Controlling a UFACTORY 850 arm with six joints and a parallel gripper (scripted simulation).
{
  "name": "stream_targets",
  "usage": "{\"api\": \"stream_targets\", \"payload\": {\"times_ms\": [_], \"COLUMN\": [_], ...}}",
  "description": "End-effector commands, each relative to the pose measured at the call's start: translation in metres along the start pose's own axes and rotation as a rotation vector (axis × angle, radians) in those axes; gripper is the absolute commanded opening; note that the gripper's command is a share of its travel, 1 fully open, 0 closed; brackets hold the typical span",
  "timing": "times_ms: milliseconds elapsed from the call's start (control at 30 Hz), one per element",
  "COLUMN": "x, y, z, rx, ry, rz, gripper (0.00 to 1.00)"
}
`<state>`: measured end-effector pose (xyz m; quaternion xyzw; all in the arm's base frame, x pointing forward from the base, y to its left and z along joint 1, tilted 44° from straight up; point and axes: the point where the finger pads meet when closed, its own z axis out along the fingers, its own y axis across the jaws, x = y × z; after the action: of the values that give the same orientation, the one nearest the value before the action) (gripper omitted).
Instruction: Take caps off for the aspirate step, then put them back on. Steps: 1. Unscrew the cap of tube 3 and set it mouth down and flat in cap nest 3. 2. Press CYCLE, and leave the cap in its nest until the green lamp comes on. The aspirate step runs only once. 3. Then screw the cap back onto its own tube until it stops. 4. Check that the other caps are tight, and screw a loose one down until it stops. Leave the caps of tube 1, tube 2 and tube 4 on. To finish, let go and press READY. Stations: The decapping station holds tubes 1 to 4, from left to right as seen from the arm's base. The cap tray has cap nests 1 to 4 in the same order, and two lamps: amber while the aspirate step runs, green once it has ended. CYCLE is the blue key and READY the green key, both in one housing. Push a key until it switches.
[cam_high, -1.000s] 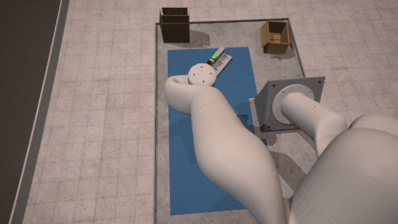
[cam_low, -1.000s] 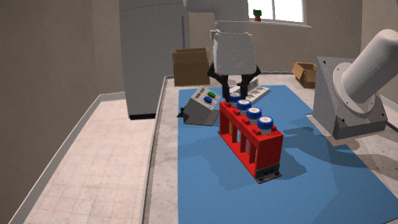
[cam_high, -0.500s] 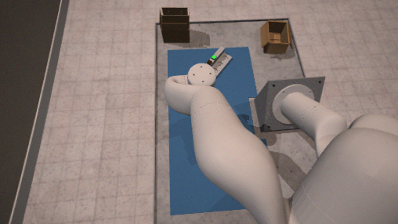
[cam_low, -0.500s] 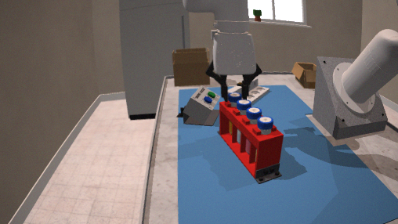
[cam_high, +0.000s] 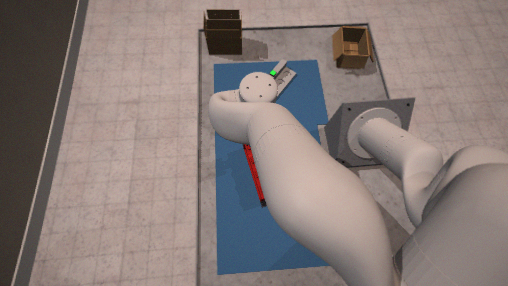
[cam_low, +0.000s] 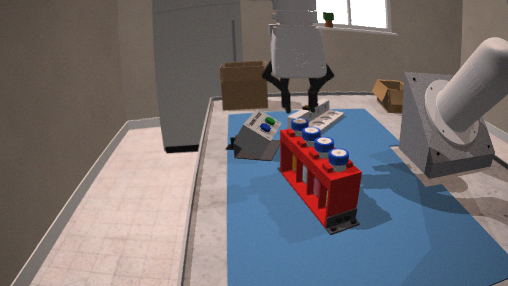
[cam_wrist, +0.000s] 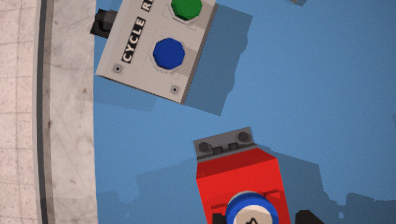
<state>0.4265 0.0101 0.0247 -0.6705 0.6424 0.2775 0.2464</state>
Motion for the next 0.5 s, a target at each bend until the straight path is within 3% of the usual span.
{"api": "stream_targets", "payload": {"times_ms": [0,100,133,267,333,467], "x": [0.0,0.0,0.008,0.032,0.048,0.056], "y": [-0.001,-0.001,-0.003,-0.009,-0.014,-0.016], "z": [-0.012,-0.013,-0.013,-0.013,-0.013,-0.013], "rx": [0.001,0.001,0.001,0.001,0.001,0.001], "ry": [0.0,0.0,0.0,0.0,0.0,0.0], "rz": [-0.001,-0.001,0.083,0.326,0.326,0.326], "gripper": [0.46,0.46,0.0,0.0,0.0,0.0]}}
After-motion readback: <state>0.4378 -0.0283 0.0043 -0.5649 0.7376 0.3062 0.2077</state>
